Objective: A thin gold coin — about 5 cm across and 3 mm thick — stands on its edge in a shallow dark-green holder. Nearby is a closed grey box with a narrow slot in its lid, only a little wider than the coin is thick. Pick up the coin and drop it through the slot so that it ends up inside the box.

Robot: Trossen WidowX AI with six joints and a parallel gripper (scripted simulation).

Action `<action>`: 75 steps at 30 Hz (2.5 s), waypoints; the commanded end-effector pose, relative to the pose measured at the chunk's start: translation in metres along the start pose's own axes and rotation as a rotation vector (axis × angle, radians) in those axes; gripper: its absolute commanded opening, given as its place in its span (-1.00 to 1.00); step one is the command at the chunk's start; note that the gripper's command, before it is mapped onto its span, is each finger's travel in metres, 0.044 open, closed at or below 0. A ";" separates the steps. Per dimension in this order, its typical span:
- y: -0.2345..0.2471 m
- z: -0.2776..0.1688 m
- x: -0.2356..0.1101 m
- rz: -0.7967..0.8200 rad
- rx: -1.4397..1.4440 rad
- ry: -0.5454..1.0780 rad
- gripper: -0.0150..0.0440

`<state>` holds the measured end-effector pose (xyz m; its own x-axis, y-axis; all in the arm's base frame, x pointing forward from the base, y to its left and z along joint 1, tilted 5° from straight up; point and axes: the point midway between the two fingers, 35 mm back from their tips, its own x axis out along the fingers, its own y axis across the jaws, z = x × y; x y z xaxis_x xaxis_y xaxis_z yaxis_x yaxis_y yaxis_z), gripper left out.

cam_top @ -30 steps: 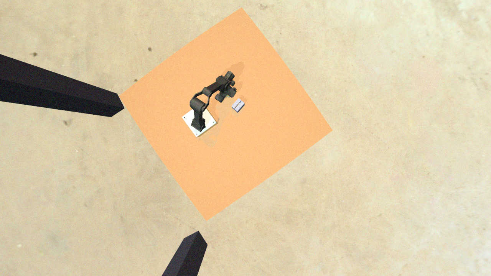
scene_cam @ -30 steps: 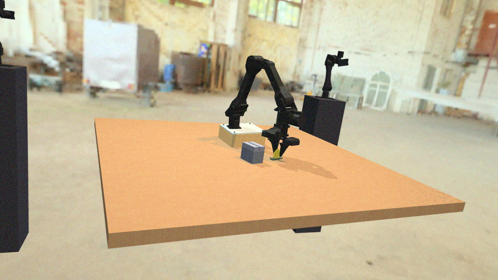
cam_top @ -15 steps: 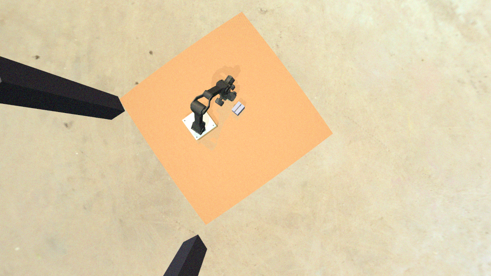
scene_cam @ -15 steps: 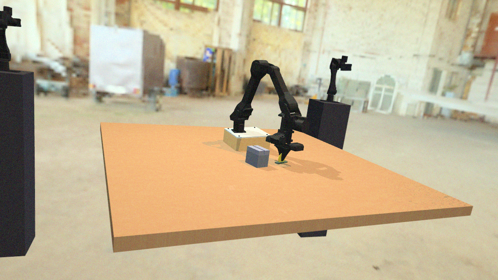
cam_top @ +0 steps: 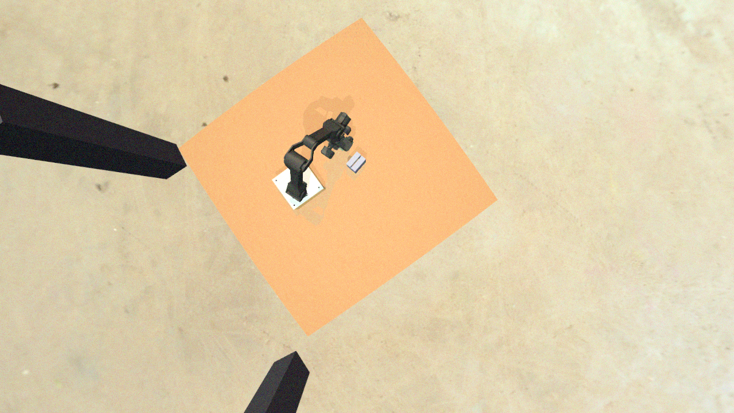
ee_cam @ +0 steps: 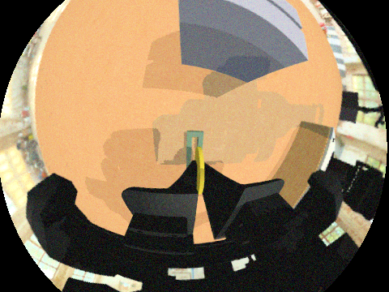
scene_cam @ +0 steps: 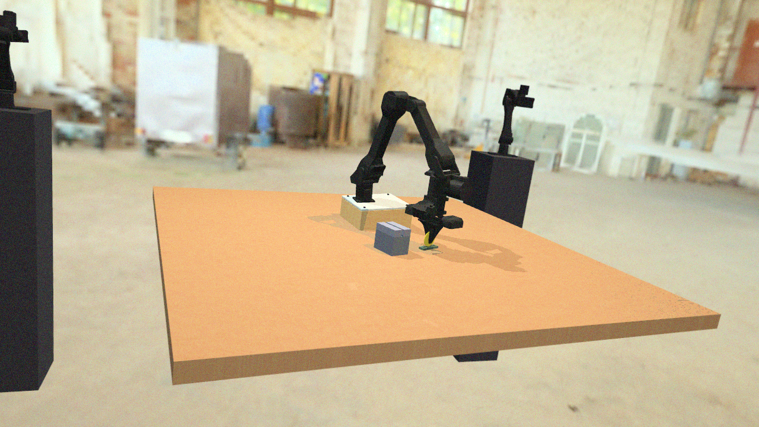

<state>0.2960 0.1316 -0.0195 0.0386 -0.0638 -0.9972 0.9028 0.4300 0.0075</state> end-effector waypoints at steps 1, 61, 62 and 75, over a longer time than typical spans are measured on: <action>0.004 0.000 -0.012 0.012 -0.003 -0.001 -0.49; 0.000 0.004 -0.089 0.011 -0.829 -0.009 -0.49; 0.000 0.004 -0.089 0.011 -0.863 -0.009 -0.49; 0.000 0.005 -0.089 0.009 -1.305 -0.012 -0.49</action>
<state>0.2939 0.1334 0.0687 0.0486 -0.0591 -0.9971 -0.0893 0.9940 -0.0633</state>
